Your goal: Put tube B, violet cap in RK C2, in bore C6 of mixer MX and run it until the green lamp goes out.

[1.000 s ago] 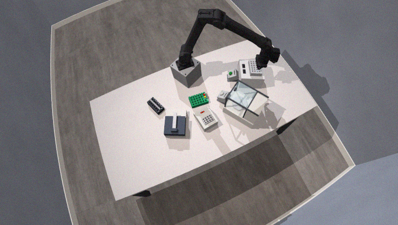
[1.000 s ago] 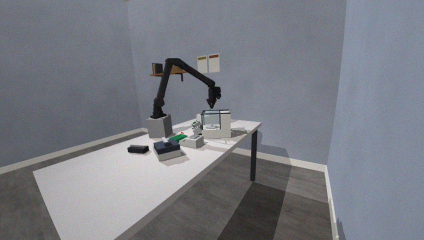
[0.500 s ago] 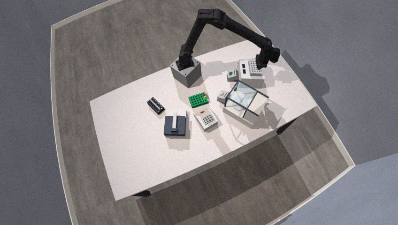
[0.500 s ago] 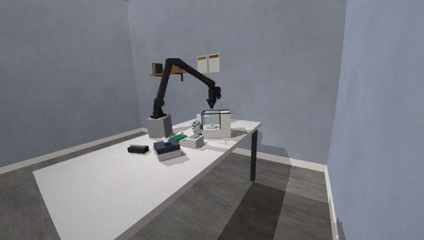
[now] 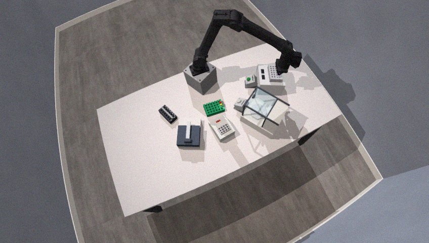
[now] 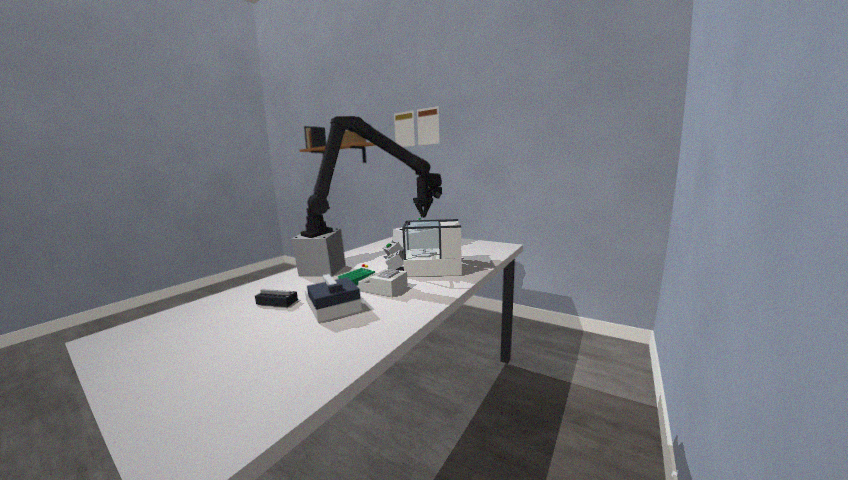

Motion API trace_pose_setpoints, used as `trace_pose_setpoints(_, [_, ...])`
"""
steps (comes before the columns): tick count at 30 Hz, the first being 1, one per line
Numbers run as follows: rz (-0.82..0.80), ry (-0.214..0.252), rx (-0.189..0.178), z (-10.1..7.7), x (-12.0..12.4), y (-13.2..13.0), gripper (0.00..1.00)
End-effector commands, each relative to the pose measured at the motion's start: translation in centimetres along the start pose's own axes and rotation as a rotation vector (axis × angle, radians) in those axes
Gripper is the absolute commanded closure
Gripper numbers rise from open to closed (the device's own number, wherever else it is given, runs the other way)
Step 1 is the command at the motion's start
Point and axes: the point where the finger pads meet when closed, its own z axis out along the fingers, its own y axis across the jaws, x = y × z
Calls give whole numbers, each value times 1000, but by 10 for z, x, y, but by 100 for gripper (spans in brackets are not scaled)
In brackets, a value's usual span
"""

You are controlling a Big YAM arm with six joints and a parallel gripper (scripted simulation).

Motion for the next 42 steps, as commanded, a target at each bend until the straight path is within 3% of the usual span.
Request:
trace_pose_setpoints(1, [11, -39, 1, -10, -11, -10, 91])
trace_pose_setpoints(29, [11, -39, 1, -10, -11, -10, 91])
trace_pose_setpoints(32, [6, -23, 0, 0, -8, -9, 91])
trace_pose_setpoints(35, [6, -35, 1, -4, -14, -10, 91])
trace_pose_setpoints(42, [5, -26, 0, 4, -11, -11, 91])
